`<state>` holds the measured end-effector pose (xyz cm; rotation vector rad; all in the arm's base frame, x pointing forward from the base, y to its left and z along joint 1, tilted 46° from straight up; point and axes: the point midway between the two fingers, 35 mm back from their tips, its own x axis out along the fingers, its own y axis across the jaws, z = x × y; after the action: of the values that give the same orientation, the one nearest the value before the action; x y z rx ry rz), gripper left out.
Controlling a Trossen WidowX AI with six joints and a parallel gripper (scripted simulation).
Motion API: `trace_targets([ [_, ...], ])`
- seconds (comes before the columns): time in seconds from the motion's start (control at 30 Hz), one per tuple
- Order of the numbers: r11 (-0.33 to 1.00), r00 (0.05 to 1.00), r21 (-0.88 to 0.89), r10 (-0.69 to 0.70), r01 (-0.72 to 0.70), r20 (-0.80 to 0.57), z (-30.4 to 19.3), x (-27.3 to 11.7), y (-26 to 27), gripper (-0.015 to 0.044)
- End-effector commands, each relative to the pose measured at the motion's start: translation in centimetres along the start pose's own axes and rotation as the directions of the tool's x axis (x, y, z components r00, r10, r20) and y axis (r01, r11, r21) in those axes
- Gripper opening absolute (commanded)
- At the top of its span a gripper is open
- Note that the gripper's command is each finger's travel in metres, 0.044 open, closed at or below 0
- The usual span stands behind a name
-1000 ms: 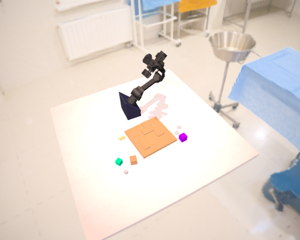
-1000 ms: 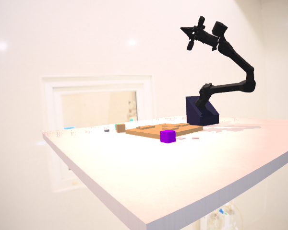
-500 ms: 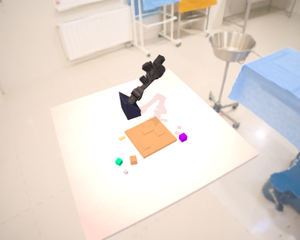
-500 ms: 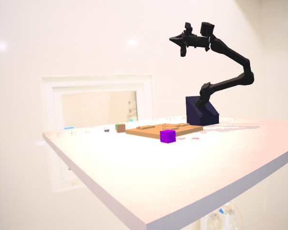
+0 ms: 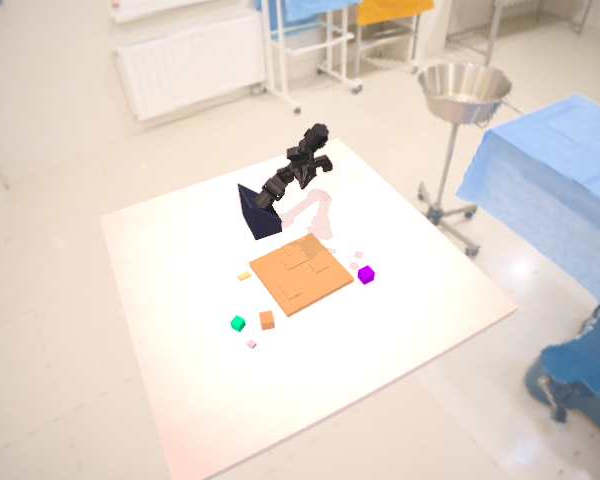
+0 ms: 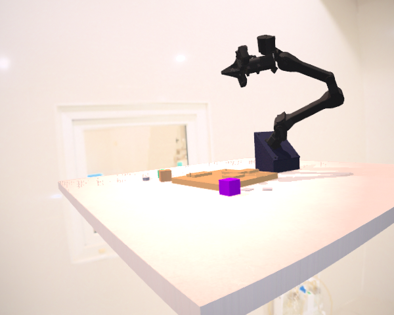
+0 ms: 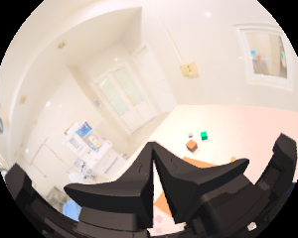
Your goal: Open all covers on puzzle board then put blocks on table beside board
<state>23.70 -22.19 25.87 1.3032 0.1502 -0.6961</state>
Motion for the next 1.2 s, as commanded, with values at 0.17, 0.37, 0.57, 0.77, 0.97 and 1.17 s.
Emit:
trace_targets([
  [0.17, 0.988, 0.982, -0.153, -0.061, 0.034, -0.181, -3.7, 2.6, -1.2, 0.0000],
  [0.37, 0.970, 0.948, -0.243, -0.102, 0.027, -0.300, -6.5, 3.9, -2.1, 0.0000],
  [0.57, 0.949, 0.900, -0.315, -0.139, 0.003, -0.412, -9.4, 4.9, -2.9, 0.0000],
  [0.77, 0.914, 0.839, -0.402, -0.183, -0.047, -0.513, -12.2, 5.7, -3.9, 0.0000],
  [0.97, 0.871, 0.762, -0.477, -0.228, -0.119, -0.606, -15.1, 6.1, -4.9, 0.0000],
  [1.17, 0.825, 0.667, -0.526, -0.274, -0.207, -0.693, -18.0, 6.2, -6.1, 0.0000],
])
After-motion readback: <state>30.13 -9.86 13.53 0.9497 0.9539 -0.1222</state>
